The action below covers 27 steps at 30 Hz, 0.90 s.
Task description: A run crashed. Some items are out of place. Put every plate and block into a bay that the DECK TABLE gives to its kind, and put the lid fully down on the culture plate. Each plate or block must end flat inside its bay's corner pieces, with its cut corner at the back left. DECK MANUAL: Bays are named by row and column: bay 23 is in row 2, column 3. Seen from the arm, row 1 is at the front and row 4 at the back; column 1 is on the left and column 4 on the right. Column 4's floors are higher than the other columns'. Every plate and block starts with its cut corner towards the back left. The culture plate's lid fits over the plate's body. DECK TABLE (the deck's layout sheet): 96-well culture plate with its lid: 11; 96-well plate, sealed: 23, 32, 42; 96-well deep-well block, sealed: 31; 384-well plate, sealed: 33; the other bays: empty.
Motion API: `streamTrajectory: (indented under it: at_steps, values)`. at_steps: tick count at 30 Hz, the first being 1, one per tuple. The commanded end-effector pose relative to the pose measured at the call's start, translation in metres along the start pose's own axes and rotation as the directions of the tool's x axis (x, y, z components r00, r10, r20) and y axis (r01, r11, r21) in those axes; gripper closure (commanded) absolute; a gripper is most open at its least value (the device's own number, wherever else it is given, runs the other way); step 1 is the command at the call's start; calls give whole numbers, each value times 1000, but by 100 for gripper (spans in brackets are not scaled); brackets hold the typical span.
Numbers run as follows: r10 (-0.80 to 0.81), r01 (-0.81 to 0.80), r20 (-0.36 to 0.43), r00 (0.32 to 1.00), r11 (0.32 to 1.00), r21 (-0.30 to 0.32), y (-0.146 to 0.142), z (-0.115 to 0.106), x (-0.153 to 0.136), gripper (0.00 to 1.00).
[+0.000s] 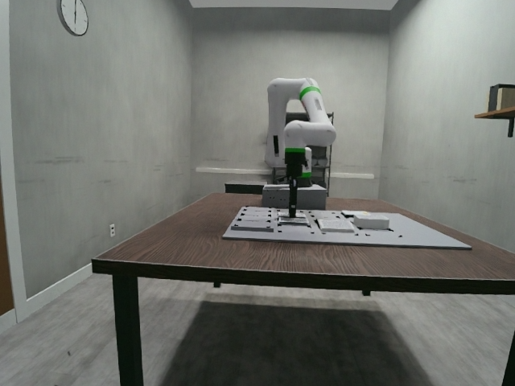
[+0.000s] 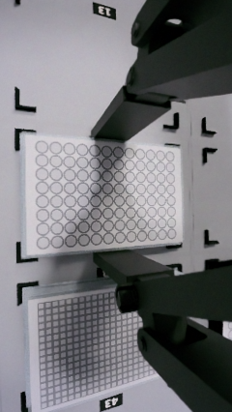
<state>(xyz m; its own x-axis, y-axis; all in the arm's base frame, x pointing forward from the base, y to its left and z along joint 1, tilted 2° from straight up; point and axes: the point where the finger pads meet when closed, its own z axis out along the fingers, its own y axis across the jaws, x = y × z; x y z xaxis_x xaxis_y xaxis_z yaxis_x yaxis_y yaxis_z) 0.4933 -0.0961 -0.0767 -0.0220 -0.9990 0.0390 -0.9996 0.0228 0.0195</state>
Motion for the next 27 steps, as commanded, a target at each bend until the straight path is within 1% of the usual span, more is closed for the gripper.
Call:
streamTrajectory:
  at_steps: [1, 5, 6, 27]
  values:
    - [0, 0, 0, 1000, 1000, 2, -1, 0, 0, 90]
    - [0, 0, 0, 1000, 1000, 2, -1, 0, 0, 90]
    - [0, 0, 0, 1000, 1000, 2, -1, 0, 0, 30]
    - [0, 0, 0, 1000, 1000, 1, -1, 0, 0, 30]
